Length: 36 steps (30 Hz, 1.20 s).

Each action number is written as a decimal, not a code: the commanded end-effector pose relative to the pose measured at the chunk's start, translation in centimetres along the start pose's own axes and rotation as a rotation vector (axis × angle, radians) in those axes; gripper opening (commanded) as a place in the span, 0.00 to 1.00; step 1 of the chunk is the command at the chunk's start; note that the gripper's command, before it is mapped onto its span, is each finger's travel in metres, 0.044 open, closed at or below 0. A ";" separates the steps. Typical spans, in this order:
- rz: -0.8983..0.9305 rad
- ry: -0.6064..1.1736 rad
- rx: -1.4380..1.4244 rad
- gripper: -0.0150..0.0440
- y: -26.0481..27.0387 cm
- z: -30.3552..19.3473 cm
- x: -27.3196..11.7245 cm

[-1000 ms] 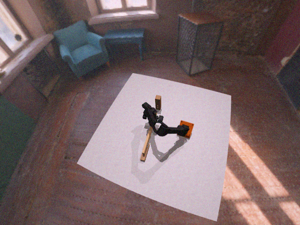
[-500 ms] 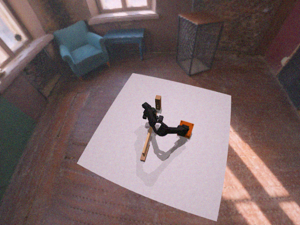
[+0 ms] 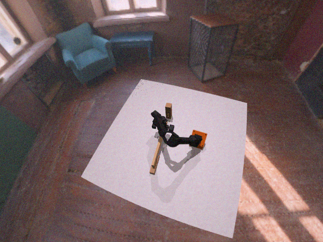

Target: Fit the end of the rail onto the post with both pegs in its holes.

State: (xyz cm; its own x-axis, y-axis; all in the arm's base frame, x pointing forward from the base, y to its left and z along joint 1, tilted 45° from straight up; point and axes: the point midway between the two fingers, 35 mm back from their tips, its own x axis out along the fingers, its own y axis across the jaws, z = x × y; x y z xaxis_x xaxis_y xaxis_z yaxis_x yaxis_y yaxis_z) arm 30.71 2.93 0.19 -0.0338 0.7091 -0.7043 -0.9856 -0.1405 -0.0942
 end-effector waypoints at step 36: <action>-0.006 0.003 -0.001 0.25 0.0 -0.7 -0.2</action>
State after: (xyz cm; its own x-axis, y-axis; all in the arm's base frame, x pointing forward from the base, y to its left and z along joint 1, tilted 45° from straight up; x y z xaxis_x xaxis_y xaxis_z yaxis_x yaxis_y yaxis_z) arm 30.69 2.75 -0.18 -0.0346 0.7100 -0.7034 -0.9860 -0.1393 -0.0921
